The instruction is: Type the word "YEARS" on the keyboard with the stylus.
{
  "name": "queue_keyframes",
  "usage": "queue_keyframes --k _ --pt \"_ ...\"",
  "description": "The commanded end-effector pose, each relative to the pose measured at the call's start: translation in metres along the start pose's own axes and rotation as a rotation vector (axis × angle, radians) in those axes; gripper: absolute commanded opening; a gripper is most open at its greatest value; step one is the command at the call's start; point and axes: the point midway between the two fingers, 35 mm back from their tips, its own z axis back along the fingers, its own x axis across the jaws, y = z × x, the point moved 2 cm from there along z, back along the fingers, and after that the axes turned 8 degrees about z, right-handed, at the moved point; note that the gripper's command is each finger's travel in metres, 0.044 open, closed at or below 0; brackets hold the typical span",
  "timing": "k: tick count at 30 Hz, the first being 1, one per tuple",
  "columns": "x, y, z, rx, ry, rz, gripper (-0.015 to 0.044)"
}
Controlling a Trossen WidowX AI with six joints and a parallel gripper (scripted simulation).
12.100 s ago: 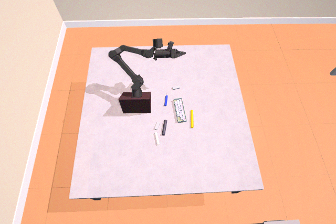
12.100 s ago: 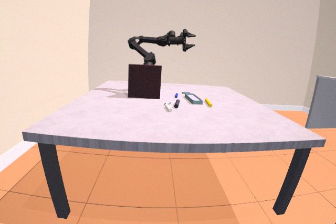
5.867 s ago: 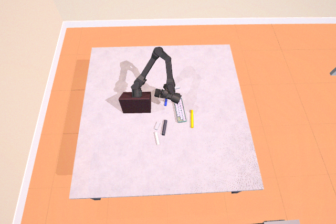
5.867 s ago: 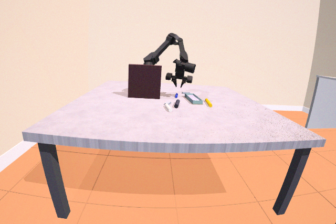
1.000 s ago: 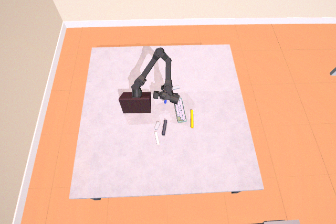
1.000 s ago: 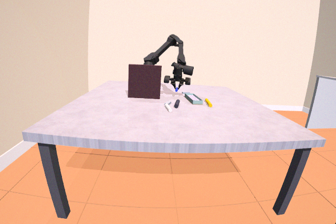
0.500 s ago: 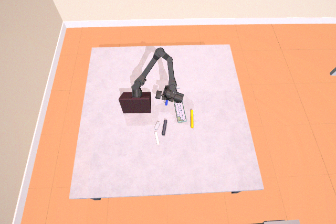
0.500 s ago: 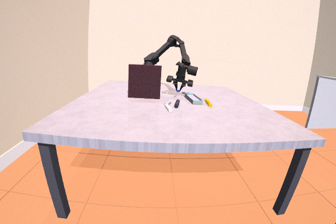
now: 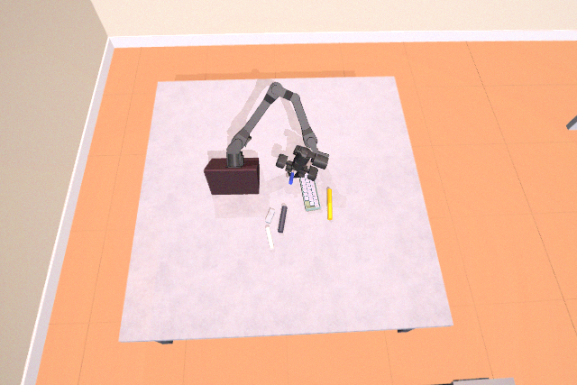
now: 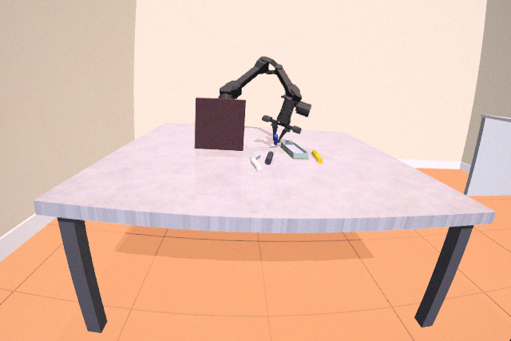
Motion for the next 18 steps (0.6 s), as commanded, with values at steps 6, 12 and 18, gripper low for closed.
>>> queue_keyframes --k 6,12,18 --pt "-0.019 -0.002 0.014 0.266 -0.047 -0.077 0.0000" --pt "-0.029 -0.006 0.027 0.438 -0.053 -0.120 0.0000" --pt "-0.038 -0.014 0.043 0.610 -0.040 -0.157 0.0000"
